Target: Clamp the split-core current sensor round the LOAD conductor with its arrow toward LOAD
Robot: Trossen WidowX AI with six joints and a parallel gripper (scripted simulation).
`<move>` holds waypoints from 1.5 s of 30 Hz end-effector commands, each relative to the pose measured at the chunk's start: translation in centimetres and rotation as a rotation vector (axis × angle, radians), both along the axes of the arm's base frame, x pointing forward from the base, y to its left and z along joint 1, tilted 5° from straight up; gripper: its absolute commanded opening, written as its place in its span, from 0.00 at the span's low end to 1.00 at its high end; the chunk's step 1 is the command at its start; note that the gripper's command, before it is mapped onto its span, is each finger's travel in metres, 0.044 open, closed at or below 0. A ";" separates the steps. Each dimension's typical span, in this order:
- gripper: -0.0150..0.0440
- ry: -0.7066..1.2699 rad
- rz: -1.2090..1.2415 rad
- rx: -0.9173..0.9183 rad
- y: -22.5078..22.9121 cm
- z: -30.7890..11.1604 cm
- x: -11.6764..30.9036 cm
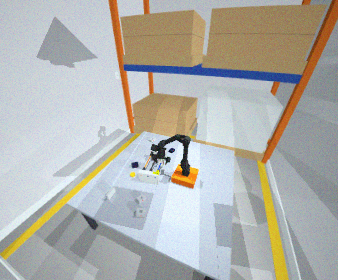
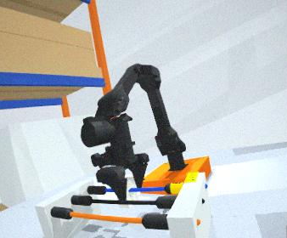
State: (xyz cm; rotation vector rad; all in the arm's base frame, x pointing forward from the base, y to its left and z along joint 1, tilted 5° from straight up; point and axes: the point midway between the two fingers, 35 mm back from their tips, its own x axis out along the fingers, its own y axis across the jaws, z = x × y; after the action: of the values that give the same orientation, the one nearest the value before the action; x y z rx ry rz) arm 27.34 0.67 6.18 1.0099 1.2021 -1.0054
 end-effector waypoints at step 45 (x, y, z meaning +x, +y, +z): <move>1.00 0.039 0.000 -0.009 0.8 10.2 -0.2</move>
State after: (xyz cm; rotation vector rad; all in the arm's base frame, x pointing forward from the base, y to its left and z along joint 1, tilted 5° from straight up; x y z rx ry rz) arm 27.10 1.53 16.31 0.9869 1.2329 -1.0302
